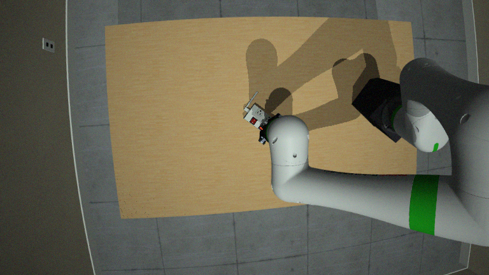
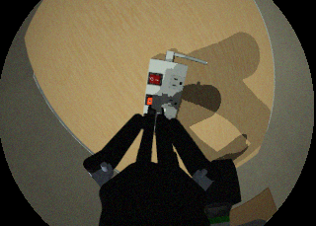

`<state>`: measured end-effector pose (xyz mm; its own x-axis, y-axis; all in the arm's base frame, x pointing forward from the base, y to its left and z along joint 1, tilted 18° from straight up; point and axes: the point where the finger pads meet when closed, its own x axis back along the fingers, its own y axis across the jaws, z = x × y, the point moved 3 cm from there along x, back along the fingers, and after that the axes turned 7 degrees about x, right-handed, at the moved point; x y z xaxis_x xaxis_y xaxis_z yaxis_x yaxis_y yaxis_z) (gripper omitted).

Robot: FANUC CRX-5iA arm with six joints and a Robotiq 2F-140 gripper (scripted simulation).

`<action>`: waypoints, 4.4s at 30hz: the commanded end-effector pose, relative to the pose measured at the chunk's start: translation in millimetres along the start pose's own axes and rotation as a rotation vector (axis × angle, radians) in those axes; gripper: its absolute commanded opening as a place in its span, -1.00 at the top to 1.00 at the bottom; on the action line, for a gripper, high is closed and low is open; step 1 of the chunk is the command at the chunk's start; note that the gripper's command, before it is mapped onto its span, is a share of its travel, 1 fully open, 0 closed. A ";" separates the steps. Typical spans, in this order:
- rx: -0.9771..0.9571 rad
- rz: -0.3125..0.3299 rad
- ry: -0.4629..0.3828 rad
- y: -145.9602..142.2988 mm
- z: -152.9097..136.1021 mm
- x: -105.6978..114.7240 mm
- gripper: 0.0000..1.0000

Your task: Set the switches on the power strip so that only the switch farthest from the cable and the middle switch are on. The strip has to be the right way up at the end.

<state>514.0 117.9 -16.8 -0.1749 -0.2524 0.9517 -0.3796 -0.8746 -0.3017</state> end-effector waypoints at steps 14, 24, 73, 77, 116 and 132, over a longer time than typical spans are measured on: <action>0.000 0.000 0.000 0.0 0.2 33.8 1.00; 0.000 0.000 0.000 0.0 0.2 38.0 1.00; 0.000 0.000 0.000 -5.5 -45.3 52.0 1.00; 0.000 0.000 0.000 -5.5 -45.3 52.0 1.00; 0.000 0.000 0.000 -5.6 -45.4 29.5 1.00; 0.000 0.000 0.000 -5.6 -45.5 13.2 1.00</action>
<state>472.0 137.8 -3.3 -0.1747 -0.2523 0.9517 -0.3795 -0.8746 -0.3016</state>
